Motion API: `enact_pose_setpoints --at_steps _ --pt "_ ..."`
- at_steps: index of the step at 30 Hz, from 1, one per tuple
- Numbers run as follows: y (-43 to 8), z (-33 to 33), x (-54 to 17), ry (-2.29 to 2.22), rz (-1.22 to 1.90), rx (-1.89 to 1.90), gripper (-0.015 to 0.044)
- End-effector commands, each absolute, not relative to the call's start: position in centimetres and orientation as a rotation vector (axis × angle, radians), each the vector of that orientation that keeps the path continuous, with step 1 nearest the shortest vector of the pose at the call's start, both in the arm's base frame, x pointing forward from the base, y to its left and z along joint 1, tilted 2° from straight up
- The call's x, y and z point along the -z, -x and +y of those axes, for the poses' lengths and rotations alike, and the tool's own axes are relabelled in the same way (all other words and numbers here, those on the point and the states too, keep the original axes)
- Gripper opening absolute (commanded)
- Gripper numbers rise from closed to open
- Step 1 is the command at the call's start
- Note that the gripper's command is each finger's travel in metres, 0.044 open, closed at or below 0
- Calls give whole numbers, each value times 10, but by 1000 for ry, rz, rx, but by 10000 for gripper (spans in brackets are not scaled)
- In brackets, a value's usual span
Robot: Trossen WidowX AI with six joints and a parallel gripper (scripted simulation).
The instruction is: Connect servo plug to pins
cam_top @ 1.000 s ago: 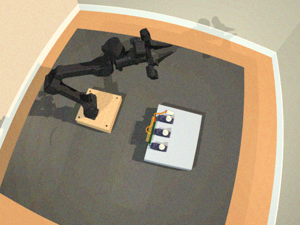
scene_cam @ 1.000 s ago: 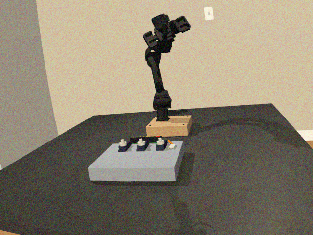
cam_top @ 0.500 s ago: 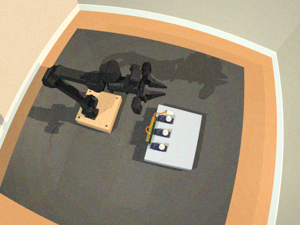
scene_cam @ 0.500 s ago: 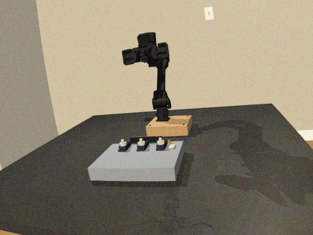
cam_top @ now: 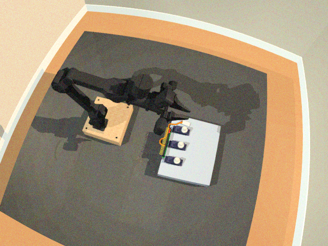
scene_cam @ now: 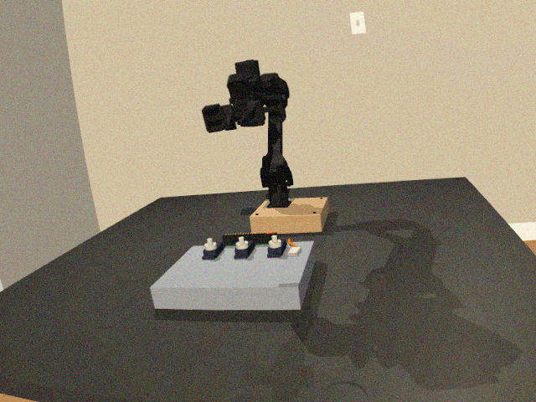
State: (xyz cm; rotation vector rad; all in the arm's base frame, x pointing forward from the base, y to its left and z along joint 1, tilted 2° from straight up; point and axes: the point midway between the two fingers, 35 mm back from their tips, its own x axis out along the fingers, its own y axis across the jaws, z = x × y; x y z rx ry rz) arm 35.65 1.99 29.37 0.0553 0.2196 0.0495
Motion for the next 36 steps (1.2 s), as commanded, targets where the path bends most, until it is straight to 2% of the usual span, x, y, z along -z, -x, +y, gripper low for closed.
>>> enact_pose_setpoints --at_steps 1,18,36 --pt "-374 33 -272 -85 373 -72 115" --pt "-406 80 -179 -131 941 -86 115" --pt "-388 125 -87 -82 1527 11 115"
